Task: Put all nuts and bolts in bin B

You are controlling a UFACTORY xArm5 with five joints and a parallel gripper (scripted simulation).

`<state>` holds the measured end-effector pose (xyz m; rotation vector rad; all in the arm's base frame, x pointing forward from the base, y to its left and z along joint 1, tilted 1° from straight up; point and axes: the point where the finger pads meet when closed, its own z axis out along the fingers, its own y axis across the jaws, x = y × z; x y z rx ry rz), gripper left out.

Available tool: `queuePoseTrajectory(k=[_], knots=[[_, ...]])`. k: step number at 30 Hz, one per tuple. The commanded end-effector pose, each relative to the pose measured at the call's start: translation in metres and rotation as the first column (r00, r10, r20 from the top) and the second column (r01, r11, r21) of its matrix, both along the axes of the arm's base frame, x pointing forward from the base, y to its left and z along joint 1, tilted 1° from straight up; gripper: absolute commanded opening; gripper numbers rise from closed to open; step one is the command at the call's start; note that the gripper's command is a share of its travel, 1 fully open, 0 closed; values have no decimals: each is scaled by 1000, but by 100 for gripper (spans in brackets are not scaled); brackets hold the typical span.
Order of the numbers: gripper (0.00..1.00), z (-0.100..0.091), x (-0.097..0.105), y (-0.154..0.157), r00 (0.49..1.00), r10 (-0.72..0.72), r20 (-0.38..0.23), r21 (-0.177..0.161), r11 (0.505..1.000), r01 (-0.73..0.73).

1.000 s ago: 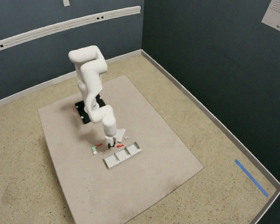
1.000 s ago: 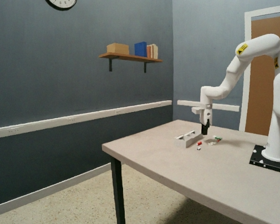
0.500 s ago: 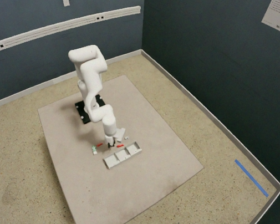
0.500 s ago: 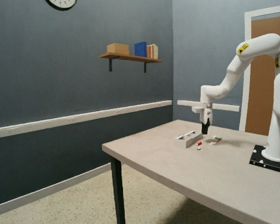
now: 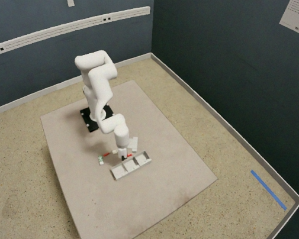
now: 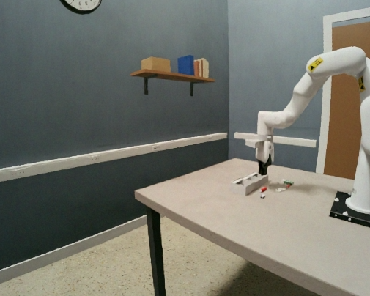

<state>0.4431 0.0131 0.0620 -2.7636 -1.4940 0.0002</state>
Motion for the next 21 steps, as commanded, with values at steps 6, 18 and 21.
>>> queuePoseTrajectory(k=[6, 18, 21], knots=[[11, 1, 47, 17, 950, 313, 5, -1, 950, -313], [11, 1, 48, 17, 836, 548, -3, 2, 836, -548], [11, 1, 48, 17, 836, 548, -3, 2, 836, -548]])
